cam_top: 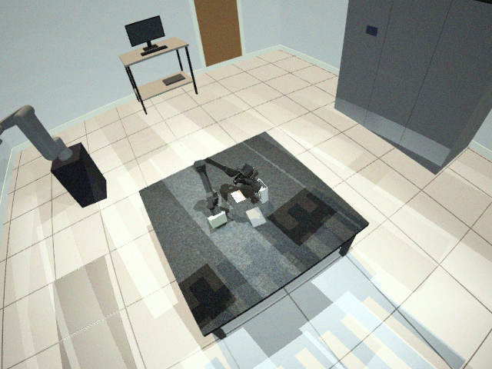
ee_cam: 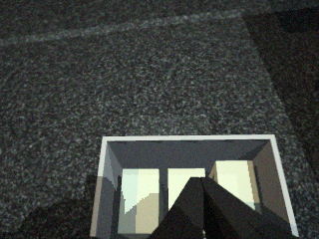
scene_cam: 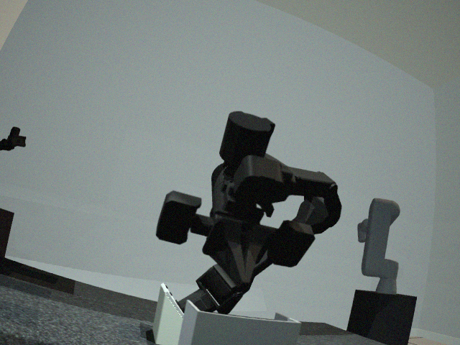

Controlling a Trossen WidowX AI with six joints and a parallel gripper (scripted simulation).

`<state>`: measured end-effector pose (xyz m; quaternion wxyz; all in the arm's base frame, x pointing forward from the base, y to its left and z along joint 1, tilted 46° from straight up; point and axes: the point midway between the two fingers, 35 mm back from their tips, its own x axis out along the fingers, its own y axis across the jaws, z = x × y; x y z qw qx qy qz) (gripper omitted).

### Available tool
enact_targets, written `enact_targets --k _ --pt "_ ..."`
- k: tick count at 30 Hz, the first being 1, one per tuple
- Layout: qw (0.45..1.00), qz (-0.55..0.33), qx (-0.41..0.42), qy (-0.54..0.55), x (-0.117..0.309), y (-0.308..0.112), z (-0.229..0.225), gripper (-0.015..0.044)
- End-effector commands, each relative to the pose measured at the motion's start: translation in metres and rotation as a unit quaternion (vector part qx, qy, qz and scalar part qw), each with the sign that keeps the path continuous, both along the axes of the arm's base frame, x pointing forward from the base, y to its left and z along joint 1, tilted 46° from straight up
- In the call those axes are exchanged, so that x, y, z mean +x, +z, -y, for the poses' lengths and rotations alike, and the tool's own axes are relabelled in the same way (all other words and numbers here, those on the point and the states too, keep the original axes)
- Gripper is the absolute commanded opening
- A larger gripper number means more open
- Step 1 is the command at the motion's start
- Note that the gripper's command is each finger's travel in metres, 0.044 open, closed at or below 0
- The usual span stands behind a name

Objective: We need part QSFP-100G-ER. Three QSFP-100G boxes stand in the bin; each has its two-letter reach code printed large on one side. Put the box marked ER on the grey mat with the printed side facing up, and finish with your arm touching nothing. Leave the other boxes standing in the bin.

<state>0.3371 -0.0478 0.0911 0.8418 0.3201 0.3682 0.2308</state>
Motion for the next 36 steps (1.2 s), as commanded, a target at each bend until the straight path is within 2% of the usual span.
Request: enact_targets --k 1,10,36 --pt "1.0 -0.005 0.003 0.002 -0.002 -0.01 -0.011 0.0" --pt "1.0 -0.004 0.004 0.002 -0.007 -0.03 -0.033 0.0" --pt "1.0 -0.004 0.004 0.002 -0.013 -0.035 -0.037 0.0"
